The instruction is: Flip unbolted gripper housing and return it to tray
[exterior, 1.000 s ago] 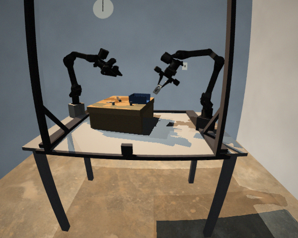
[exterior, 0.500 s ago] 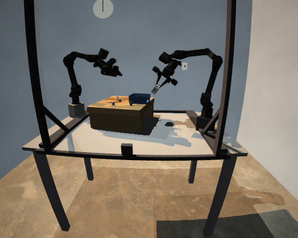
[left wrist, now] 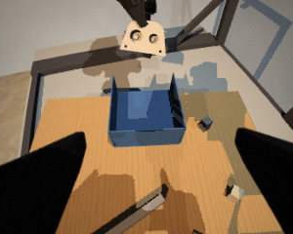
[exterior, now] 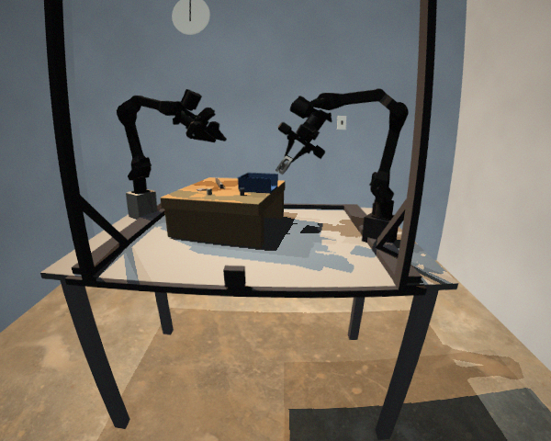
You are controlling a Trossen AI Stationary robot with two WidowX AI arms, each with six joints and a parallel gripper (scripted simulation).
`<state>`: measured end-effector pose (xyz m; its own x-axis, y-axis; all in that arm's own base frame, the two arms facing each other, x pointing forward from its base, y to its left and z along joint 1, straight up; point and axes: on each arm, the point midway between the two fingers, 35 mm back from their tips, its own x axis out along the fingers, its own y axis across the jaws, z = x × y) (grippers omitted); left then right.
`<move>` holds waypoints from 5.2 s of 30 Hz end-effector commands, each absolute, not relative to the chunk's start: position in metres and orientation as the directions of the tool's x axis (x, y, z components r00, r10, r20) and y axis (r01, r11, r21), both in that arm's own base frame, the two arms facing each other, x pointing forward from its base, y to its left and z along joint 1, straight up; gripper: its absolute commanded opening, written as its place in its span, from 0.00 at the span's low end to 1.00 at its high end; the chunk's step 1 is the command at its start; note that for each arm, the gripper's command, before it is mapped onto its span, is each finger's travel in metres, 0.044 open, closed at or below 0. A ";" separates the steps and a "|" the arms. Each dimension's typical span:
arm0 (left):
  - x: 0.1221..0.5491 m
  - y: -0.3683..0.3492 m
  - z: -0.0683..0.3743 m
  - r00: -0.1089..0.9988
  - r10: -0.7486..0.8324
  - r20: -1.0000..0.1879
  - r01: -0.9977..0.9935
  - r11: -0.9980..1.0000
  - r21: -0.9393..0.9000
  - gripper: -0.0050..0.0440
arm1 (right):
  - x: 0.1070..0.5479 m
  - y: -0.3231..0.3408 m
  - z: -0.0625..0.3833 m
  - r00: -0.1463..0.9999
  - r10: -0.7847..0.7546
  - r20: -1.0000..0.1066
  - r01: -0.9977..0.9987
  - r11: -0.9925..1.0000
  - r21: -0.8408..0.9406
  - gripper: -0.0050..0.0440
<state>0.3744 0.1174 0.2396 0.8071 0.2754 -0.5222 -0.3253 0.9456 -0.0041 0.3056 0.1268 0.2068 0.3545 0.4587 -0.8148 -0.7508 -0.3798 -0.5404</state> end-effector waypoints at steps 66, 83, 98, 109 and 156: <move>0.374 0.117 0.249 0.820 0.277 -0.501 -0.321 0.947 -0.001 0.99 | 0.365 0.148 0.217 0.375 0.461 -0.804 -0.740 -0.374 -0.560 0.33; 0.374 0.117 0.249 0.820 0.277 -0.501 -0.321 0.947 -0.001 0.99 | 0.379 0.153 0.218 0.376 0.461 -0.804 -0.739 -0.374 -0.560 0.33; 0.374 0.117 0.249 0.820 0.277 -0.501 -0.321 0.947 -0.001 0.99 | 0.379 0.153 0.217 0.408 0.476 -0.779 -0.715 -0.363 -0.597 0.33; 0.374 0.117 0.249 0.820 0.277 -0.501 -0.321 0.947 -0.001 0.99 | 0.373 0.149 0.213 0.471 0.507 -0.722 -0.661 -0.340 -0.669 0.33; 0.374 0.117 0.249 0.820 0.277 -0.501 -0.321 0.947 -0.001 0.99 | 0.345 0.136 0.186 0.698 0.621 -0.357 -0.314 -0.183 -0.932 0.33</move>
